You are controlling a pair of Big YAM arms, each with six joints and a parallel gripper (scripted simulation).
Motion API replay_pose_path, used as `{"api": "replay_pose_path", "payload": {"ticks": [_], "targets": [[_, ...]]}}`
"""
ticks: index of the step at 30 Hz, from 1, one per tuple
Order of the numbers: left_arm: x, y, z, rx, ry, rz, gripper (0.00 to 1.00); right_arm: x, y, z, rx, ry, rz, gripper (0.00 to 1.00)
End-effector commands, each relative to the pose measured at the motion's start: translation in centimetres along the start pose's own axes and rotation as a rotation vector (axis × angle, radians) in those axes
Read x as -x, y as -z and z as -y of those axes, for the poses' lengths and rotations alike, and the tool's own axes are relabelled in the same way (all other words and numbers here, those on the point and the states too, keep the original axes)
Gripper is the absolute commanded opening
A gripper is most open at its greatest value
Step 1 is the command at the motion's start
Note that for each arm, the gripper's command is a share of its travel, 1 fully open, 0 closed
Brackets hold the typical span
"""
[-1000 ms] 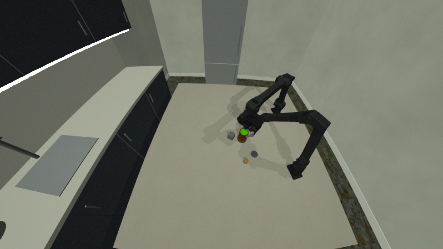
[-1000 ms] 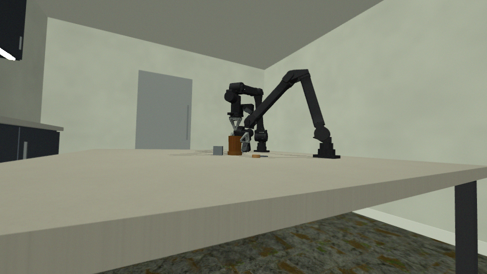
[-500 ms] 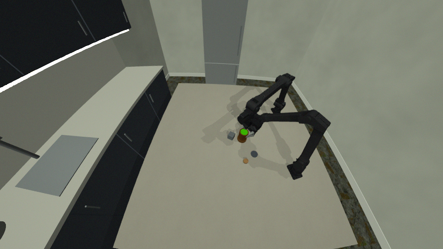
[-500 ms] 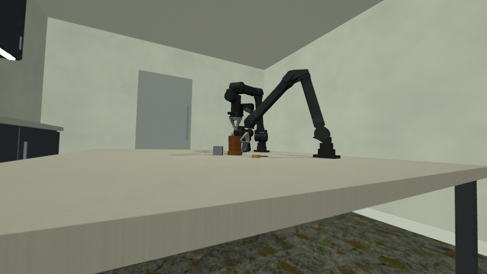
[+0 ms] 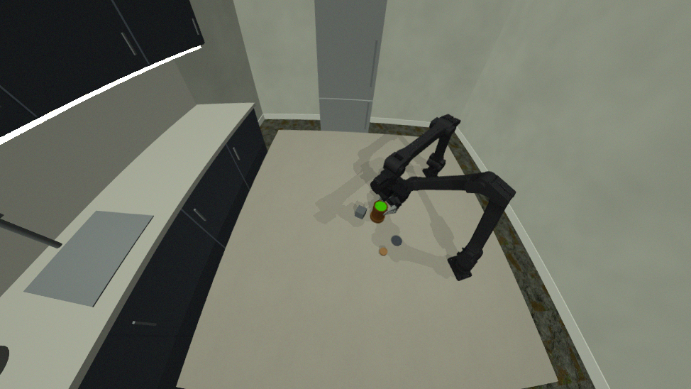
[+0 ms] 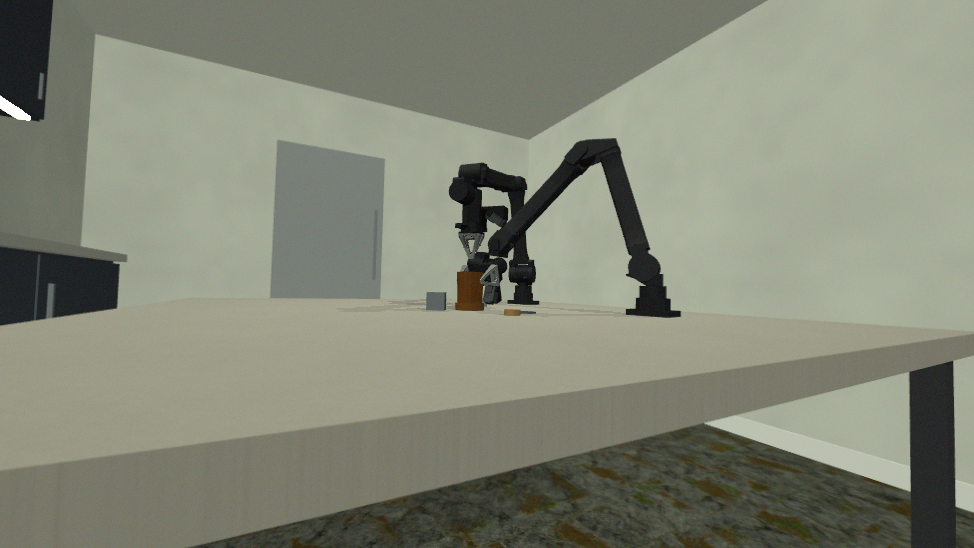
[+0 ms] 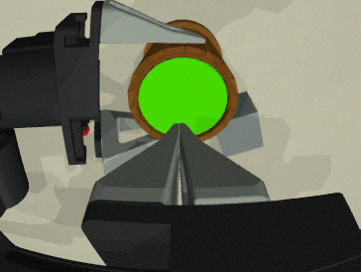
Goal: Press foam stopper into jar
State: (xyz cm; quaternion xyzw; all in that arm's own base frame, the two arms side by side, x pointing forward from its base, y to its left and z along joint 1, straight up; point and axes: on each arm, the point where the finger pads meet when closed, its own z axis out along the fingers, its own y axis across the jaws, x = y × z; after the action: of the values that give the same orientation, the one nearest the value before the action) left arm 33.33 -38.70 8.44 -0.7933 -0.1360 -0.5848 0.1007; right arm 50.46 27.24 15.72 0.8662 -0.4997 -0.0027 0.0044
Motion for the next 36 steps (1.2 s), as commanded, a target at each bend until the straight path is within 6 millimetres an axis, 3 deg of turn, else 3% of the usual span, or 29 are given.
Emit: {"api": "replay_pose_path", "payload": {"ticks": [1,8,11,15,16,26,30,31,33,34,36], "targets": [[-1.2,0.6,-0.2,0.016,0.048,-0.008,0.64,-0.7,5.9,1.6,-0.097,-0.02,-0.004,0.0],[-1.2,0.6,-0.2,0.016,0.048,-0.008,0.64,-0.7,7.8,1.6,-0.089,-0.02,-0.003,0.0],[-1.2,0.6,-0.2,0.016,0.048,-0.008,0.64,-0.7,6.1,1.5,-0.055,-0.02,-0.002,0.0],[-1.2,0.6,-0.2,0.016,0.048,-0.008,0.64,-0.7,5.4,1.2,-0.038,-0.02,-0.002,0.0],[-1.2,0.6,-0.2,0.016,0.048,-0.008,0.64,-0.7,6.1,1.1,-0.051,-0.02,-0.002,0.0],[-1.2,0.6,-0.2,0.016,0.048,-0.008,0.64,-0.7,3.4,0.1,-0.004,-0.02,-0.001,0.0],[-1.2,0.6,-0.2,0.016,0.048,-0.008,0.64,-0.7,4.0,0.5,-0.02,-0.02,-0.001,0.0],[-1.2,0.6,-0.2,0.016,0.048,-0.008,0.64,-0.3,4.9,0.7,-0.038,-0.009,-0.002,0.0],[-1.2,0.6,-0.2,0.016,0.048,-0.008,0.64,-0.7,3.8,0.2,-0.017,-0.02,-0.001,0.0],[-1.2,0.6,-0.2,0.016,0.048,-0.008,0.98,-0.7,3.6,0.4,-0.019,-0.02,-0.001,0.0],[-1.2,0.6,-0.1,0.016,0.04,-0.007,0.98,-0.7,3.8,0.4,-0.02,-0.02,-0.001,0.0]]}}
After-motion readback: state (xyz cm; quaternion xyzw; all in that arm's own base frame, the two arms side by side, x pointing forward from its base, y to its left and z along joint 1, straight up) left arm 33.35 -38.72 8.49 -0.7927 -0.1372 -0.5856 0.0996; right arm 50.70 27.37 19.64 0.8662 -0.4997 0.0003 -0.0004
